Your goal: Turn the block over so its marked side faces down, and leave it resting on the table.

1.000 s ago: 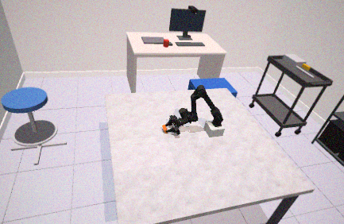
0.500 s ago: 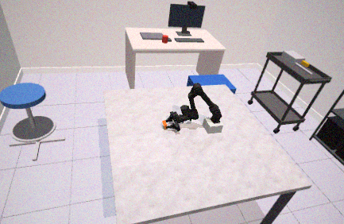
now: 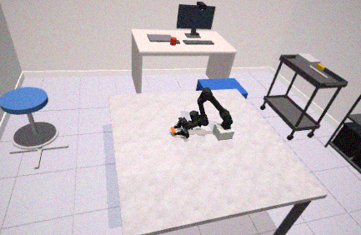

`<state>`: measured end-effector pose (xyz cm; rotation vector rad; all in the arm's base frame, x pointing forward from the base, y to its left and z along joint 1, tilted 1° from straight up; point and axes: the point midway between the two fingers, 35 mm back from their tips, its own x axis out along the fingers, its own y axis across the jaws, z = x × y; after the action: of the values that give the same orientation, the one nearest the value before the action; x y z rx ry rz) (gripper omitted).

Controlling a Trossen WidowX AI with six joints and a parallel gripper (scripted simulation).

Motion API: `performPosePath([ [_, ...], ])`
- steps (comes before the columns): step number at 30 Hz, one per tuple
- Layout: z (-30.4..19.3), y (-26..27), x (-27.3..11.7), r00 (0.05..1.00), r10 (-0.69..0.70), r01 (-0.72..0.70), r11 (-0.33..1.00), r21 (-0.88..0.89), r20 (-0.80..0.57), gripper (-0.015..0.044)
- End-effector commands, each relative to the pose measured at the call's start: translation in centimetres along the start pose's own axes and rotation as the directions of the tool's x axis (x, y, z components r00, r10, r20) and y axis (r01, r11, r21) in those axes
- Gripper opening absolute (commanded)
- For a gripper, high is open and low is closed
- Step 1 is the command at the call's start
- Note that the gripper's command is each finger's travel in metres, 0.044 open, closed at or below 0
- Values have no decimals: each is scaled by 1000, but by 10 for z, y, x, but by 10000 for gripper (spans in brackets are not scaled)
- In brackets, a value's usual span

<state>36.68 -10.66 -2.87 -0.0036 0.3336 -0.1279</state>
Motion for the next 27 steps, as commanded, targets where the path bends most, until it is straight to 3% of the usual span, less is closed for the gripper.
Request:
performPosePath([
  [1, 0, 1, 0, 1000, 4, -4, 1000, -2, 3, 262],
  [8, 0, 1, 0, 1000, 4, -4, 1000, -2, 3, 440],
  [27, 0, 1, 0, 1000, 4, -4, 1000, -2, 3, 440],
])
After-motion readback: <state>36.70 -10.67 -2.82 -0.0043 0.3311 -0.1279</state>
